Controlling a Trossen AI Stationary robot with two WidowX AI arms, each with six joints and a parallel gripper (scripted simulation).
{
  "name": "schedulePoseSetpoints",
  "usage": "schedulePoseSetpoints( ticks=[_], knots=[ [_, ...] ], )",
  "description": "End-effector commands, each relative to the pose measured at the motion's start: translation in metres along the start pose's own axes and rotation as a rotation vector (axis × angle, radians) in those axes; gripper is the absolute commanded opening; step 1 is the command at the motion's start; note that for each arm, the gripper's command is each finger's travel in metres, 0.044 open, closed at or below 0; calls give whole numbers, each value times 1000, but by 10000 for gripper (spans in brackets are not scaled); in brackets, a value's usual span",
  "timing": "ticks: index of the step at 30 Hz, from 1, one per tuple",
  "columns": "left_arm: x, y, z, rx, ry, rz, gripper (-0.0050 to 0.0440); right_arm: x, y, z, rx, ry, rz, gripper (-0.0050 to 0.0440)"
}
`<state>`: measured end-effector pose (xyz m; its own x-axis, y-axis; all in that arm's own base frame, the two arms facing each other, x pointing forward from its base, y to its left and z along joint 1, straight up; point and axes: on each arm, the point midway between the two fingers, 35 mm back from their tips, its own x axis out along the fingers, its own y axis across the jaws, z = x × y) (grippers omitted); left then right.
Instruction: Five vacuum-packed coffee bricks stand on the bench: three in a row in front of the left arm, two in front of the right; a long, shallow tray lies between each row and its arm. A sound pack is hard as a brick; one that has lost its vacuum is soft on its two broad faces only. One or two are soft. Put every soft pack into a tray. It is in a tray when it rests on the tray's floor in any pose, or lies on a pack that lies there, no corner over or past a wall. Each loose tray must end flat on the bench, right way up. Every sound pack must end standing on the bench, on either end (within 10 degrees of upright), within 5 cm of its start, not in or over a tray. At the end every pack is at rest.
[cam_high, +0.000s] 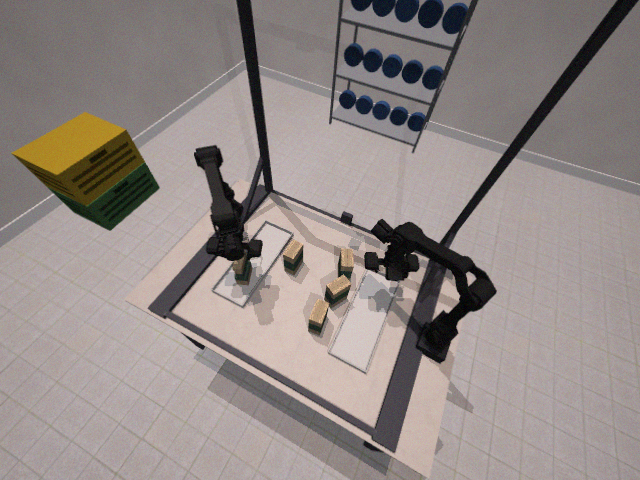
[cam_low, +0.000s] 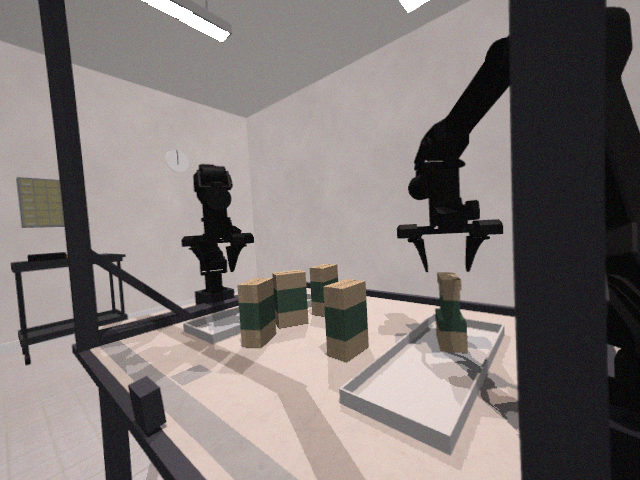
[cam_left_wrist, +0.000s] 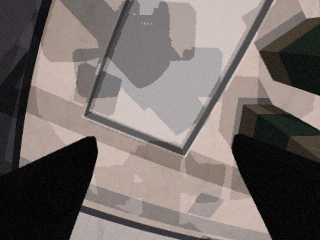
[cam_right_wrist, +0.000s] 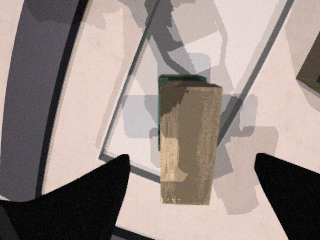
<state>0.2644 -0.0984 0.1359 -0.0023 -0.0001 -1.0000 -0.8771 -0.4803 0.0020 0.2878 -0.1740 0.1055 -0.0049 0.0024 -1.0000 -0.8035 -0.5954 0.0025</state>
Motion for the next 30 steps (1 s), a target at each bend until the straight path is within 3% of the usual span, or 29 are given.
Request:
schedulePoseSetpoints(
  ticks=[1,19,30],
  knots=[
    [-5,-1,-1,-5,16,-15,355,-13,-1,-2,-4,26,-11,360],
    [-5,-1,-1,-5,16,-15,355,-13,-1,-2,-4,26,-11,360],
    [-8,-73,20,355,11,-22,355,-13,-1,-2,-4,26,-11,360]
  ],
)
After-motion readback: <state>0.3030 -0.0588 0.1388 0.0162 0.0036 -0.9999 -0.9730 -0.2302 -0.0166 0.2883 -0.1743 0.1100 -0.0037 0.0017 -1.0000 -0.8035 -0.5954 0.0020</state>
